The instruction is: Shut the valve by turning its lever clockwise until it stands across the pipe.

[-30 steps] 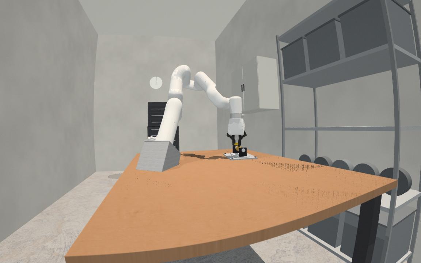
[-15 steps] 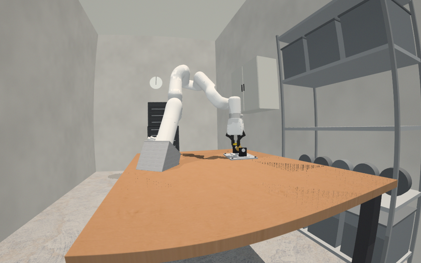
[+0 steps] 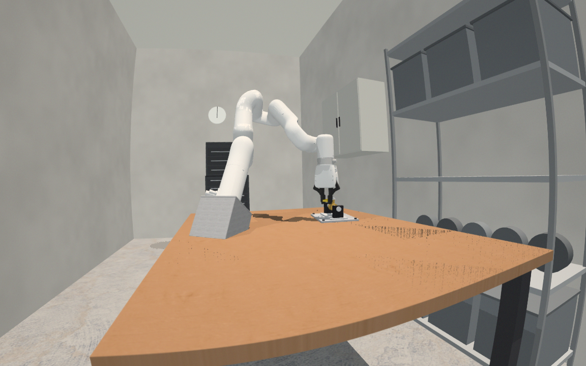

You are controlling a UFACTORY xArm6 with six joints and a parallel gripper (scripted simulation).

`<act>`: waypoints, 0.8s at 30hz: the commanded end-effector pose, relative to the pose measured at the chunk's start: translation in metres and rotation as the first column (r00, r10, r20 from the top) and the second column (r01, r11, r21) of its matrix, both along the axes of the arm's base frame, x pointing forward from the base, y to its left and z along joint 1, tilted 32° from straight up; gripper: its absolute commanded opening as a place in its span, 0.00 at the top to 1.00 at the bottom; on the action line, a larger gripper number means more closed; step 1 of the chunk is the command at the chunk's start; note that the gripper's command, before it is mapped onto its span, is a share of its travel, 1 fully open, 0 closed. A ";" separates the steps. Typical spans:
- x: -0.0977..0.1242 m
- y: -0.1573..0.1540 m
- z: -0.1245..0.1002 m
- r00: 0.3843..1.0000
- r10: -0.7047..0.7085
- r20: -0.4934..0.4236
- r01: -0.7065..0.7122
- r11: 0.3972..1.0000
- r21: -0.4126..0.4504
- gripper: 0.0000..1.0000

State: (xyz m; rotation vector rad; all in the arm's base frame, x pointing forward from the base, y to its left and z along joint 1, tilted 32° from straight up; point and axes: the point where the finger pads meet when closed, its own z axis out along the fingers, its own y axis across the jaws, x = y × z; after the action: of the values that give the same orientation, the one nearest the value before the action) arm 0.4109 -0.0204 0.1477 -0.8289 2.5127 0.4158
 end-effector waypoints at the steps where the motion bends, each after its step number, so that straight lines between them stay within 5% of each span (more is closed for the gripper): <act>1: -0.002 0.003 0.001 1.000 -0.013 -0.009 0.013 1.000 0.011 1.00; 24: -0.008 0.012 0.003 0.989 -0.127 -0.069 0.131 0.990 0.051 1.00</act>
State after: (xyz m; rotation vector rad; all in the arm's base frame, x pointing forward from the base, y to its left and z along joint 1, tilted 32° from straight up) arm 0.4046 -0.0122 0.1493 -0.6650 2.5766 0.4586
